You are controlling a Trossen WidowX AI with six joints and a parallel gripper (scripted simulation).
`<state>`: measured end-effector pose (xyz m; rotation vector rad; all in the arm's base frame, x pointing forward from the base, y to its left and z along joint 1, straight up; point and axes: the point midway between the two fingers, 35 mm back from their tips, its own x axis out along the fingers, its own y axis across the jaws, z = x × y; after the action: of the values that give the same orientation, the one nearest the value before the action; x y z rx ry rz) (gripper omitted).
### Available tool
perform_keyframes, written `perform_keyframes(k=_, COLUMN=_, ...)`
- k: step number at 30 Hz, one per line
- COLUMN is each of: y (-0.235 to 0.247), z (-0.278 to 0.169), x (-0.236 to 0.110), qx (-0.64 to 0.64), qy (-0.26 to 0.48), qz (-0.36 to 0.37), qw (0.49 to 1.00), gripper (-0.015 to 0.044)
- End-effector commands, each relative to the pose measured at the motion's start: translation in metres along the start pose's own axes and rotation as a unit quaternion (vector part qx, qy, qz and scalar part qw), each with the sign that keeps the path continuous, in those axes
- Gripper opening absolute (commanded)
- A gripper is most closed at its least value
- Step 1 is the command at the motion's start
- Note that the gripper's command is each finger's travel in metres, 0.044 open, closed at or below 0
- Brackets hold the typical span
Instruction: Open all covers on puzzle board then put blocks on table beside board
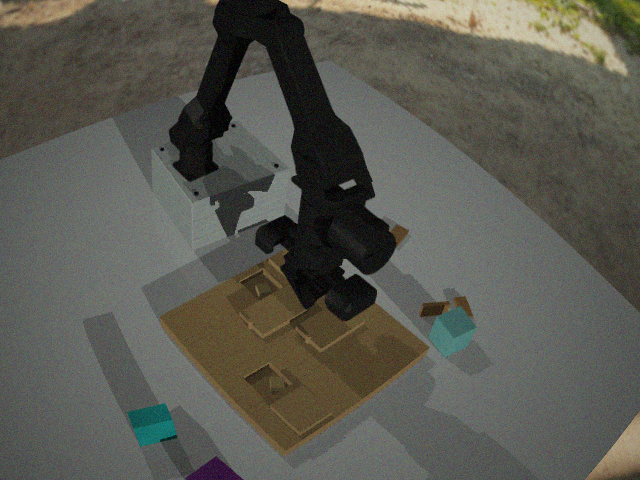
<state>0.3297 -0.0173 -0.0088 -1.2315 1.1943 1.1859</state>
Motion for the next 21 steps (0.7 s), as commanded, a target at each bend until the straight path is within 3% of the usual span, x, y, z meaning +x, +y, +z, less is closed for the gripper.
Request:
perform_keyframes(k=1, y=0.002, z=0.001, x=0.006, qx=-0.003, qy=-0.001, qz=0.002, qw=1.0, gripper=0.0)
perform_keyframes(k=21, y=0.003, z=0.001, x=0.025, qx=-0.003, qy=-0.001, qz=0.002, qw=1.0, gripper=0.0)
